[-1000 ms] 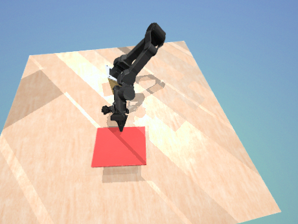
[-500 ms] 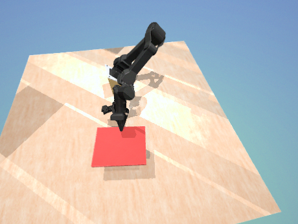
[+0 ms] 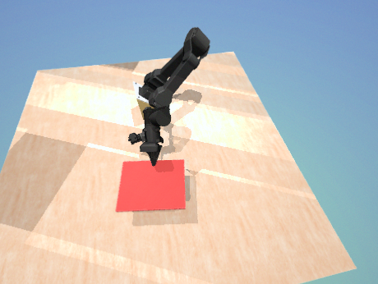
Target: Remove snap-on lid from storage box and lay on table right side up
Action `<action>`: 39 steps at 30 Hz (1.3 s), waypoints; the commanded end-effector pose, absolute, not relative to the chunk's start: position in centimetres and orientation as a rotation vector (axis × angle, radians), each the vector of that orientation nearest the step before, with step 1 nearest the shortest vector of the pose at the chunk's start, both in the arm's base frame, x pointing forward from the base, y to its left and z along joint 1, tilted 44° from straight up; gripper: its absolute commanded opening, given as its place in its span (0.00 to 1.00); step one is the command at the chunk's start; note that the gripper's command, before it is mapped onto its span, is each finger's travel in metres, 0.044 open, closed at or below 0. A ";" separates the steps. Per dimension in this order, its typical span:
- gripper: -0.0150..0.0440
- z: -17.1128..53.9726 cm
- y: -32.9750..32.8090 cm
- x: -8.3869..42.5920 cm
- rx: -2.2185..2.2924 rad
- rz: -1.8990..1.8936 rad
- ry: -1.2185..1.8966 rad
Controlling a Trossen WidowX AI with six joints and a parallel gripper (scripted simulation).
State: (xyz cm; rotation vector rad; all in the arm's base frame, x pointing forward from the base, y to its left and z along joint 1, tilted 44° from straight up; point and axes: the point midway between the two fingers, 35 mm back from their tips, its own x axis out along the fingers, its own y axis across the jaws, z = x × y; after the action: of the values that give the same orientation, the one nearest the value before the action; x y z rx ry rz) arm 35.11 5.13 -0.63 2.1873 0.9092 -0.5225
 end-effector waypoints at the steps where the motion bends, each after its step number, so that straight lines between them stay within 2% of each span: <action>1: 0.25 -0.4 4.9 35.1 2.185 -0.517 0.906; 39: 0.25 -0.1 4.5 35.3 2.189 -0.520 0.903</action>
State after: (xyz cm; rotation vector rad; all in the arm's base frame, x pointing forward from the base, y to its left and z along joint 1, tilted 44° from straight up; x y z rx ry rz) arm 35.23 4.52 -0.06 2.1893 0.9033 -0.5203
